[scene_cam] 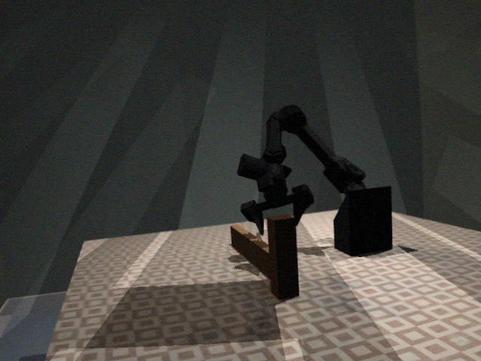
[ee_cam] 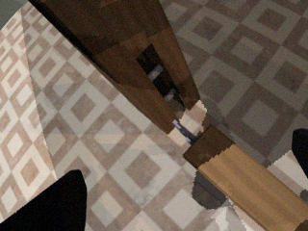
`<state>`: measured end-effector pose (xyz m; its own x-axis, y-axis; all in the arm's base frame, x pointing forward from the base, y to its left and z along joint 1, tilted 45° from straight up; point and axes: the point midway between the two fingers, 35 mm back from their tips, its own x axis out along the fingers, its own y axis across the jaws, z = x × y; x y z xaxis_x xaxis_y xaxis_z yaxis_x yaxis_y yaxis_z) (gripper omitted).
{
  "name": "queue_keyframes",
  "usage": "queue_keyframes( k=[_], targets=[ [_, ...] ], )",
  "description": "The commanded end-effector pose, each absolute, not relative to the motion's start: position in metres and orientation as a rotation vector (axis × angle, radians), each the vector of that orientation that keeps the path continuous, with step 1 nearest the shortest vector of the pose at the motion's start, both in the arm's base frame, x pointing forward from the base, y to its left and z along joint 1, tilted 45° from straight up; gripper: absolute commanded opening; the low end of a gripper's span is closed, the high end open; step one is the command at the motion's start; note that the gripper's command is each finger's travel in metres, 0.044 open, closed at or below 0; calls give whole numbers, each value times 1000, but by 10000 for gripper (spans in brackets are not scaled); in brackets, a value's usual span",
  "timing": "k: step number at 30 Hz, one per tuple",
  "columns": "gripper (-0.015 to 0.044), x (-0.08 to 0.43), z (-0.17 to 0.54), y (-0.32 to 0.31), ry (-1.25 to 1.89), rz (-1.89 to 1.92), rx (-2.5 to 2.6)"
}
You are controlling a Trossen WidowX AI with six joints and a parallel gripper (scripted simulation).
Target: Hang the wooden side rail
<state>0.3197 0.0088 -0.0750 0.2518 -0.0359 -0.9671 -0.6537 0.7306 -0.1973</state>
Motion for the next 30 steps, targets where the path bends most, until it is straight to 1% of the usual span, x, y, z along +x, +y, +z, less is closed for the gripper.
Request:
queue_keyframes(
  k=[1,9,16,23,30],
  targets=[
    [440,324,-75,7,1343,297,-517],
    [440,324,-75,2,1456,-85,-226],
    [440,325,-73,-1,1465,-443,-1],
    [440,326,-67,-4,1385,-802,198],
    [440,328,-58,-6,1212,-1135,374]
  ],
)
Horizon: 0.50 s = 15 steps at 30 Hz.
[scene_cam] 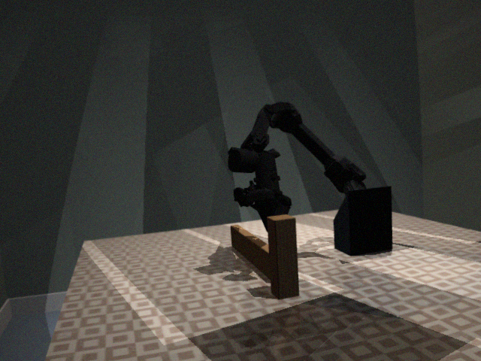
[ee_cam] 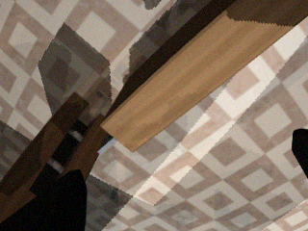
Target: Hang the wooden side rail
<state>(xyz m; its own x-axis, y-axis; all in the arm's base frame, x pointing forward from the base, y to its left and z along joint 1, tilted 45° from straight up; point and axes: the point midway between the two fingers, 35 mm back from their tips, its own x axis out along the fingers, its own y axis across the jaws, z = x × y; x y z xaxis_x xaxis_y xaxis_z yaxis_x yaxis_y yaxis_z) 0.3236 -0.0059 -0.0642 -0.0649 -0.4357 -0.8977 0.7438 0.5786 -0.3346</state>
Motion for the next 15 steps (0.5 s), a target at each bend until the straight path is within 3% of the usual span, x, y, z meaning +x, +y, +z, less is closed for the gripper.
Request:
queue_keyframes(
  k=[1,15],
  targets=[
    [440,329,-57,-6,1180,-1179,398],
    [440,337,-33,-8,597,-1652,695]
  ],
)
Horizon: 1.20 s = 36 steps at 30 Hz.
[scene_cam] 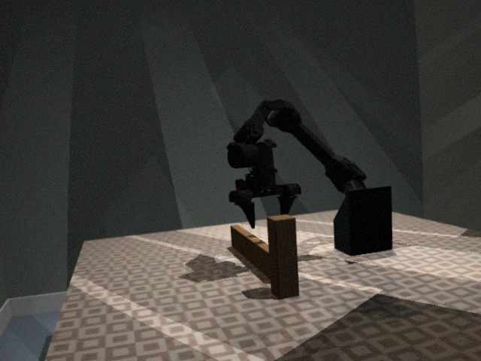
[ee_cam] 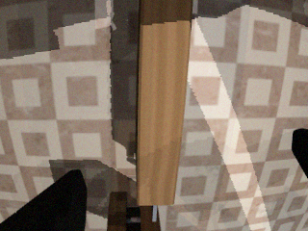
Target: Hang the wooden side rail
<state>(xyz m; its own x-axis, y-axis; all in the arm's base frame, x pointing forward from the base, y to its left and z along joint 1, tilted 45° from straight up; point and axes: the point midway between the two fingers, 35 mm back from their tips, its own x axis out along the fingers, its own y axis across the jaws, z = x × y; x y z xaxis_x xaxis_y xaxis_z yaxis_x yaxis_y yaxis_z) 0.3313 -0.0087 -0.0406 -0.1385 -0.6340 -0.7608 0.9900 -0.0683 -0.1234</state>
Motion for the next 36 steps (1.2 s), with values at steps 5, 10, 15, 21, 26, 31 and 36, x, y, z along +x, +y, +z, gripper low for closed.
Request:
queue_keyframes(
  k=[5,10,15,21,26,31,36],
  targets=[
    [440,338,-31,-8,564,-1667,708],
    [440,336,-44,-20,563,-1667,708],
    [440,333,-56,-33,562,-1668,707],
    [440,330,-67,-43,561,-1668,707],
    [440,330,-71,-47,562,-1668,707],
    [440,330,-77,-53,562,-1669,707],
    [440,329,-83,-58,562,-1668,707]
  ],
)
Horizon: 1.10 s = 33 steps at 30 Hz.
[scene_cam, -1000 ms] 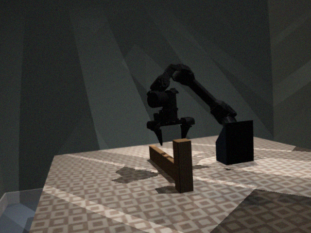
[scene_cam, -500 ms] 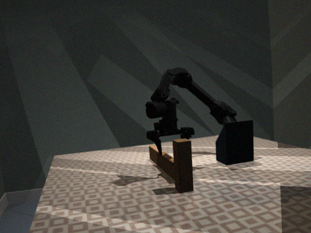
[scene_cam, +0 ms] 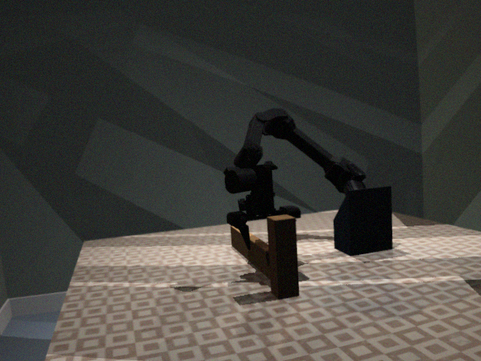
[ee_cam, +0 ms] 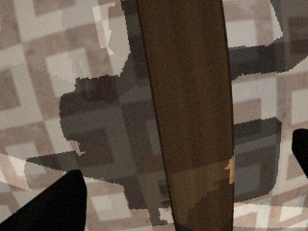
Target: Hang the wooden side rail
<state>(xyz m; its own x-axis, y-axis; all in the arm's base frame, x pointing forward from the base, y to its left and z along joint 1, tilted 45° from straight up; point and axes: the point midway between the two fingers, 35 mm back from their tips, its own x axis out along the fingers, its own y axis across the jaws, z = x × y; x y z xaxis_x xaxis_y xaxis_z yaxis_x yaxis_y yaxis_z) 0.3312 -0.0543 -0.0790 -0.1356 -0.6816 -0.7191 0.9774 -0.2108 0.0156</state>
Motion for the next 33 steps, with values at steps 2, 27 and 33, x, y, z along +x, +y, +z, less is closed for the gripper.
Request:
queue_keyframes(
  k=[2,27,33],
  targets=[
    [440,328,-85,-61,562,-1668,707],
    [440,321,-113,-89,559,-1669,703],
    [361,321,-114,-90,559,-1669,703]
  ],
)
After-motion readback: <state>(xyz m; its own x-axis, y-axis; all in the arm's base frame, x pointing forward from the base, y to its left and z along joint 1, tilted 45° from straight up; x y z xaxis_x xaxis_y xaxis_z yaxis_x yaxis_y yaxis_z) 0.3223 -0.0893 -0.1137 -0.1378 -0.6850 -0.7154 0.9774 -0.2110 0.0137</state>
